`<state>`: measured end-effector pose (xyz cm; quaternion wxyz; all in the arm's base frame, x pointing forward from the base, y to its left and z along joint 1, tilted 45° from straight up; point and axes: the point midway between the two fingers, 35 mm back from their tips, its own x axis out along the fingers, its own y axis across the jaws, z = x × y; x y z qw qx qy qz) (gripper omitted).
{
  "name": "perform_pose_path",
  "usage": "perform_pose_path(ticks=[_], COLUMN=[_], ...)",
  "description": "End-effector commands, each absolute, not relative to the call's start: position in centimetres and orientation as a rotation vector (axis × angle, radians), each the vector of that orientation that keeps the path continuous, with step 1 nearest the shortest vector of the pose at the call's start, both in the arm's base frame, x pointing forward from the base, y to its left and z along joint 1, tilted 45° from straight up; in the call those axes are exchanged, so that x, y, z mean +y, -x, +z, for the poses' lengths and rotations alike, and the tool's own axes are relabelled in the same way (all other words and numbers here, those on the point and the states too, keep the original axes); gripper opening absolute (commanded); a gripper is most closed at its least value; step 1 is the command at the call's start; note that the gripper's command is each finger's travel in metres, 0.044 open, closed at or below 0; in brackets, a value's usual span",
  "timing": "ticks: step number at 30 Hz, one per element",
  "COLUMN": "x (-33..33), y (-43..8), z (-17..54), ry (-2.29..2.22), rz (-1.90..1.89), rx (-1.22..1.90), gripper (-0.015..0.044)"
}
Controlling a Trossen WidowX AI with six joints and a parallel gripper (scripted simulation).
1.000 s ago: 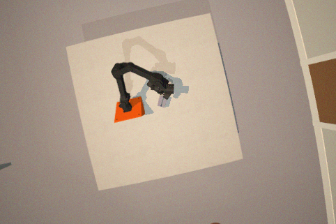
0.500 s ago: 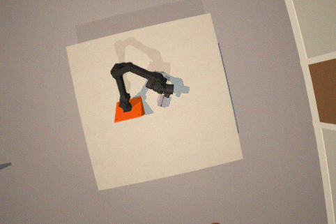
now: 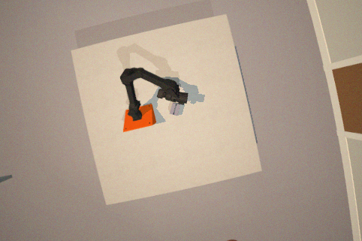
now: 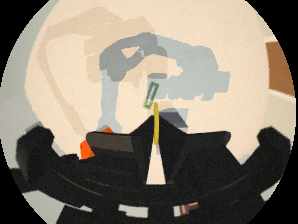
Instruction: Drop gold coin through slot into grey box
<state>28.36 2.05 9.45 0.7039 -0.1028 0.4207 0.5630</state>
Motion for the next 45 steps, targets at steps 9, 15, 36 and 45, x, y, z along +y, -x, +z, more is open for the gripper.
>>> perform_pose_path(ticks=[9,15,36,45], x=[-0.2,-1.3,-4.1,-4.1], y=[-28.6,-28.6,-28.1,-28.1], z=[7.3,6.2,3.4,3.4], ry=[0.239,0.24,0.233,0.231], rz=[1.249,1.248,1.25,1.25], rx=[0.939,0.939,0.937,0.937], gripper=[0.0,0.0,0.0,0.0])
